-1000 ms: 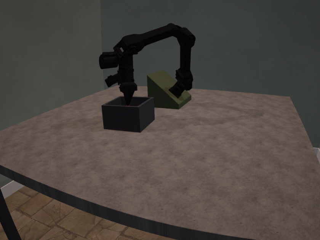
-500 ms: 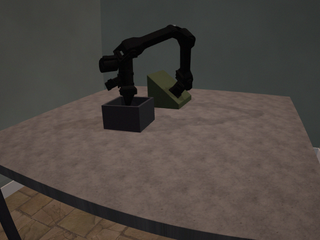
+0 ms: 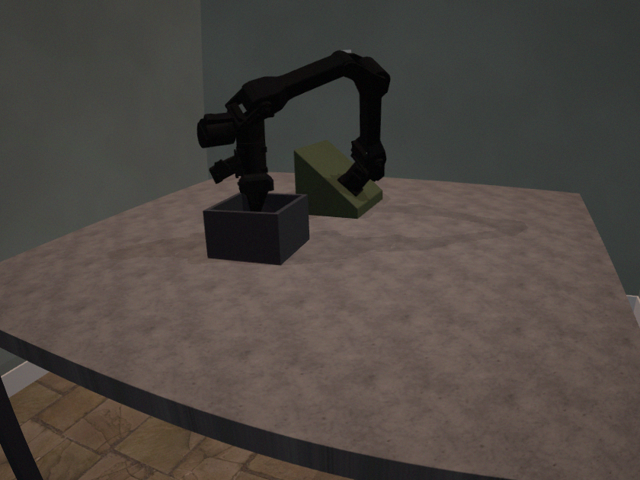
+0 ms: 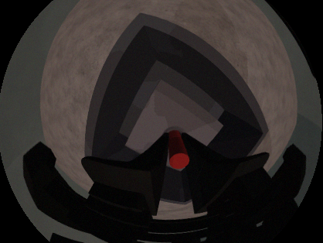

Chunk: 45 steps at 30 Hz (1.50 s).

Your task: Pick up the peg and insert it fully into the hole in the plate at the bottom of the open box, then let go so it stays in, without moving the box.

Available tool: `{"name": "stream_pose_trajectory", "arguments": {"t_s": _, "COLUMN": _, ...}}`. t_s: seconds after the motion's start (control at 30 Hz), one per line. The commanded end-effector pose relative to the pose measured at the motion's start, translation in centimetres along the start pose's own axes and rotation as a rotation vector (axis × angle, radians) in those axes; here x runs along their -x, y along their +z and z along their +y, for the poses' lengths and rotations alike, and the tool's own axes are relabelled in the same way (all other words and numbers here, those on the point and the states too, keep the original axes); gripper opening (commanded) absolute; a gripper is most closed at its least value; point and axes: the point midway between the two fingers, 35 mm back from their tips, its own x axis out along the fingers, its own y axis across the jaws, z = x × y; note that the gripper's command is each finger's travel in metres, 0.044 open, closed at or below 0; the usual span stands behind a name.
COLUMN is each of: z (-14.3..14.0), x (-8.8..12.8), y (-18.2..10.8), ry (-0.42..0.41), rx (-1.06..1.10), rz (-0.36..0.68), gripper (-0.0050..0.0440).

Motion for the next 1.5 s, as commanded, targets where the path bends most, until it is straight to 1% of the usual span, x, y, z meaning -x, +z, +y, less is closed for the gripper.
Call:
{"name": "stream_pose_trajectory", "arguments": {"t_s": 0.0, "z": -0.02, "x": -0.21, "y": 0.22, "ry": 0.004, "rx": 0.001, "rz": 0.002, "gripper": 0.0000}}
{"name": "stream_pose_trajectory", "arguments": {"t_s": 1.17, "z": -0.01, "x": -0.02, "y": 0.03, "ry": 0.001, "rx": -0.003, "rz": 0.003, "gripper": 0.0000}}
{"name": "stream_pose_trajectory", "arguments": {"t_s": 1.23, "z": -0.01, "x": -0.02, "y": 0.03, "ry": 0.001, "rx": -0.003, "rz": 0.003, "gripper": 0.0048}}
{"name": "stream_pose_trajectory", "arguments": {"t_s": 1.3, "z": -0.01, "x": -0.02, "y": 0.03, "ry": 0.001, "rx": -0.003, "rz": 0.003, "gripper": 0.0048}}
{"name": "stream_pose_trajectory", "arguments": {"t_s": 1.43, "z": -0.01, "x": -0.02, "y": 0.03, "ry": 0.001, "rx": -0.003, "rz": 0.003, "gripper": 0.0144}}
{"name": "stream_pose_trajectory", "arguments": {"t_s": 1.47, "z": -0.01, "x": -0.02, "y": 0.03, "ry": 0.001, "rx": -0.003, "rz": 0.003, "gripper": 0.0150}}
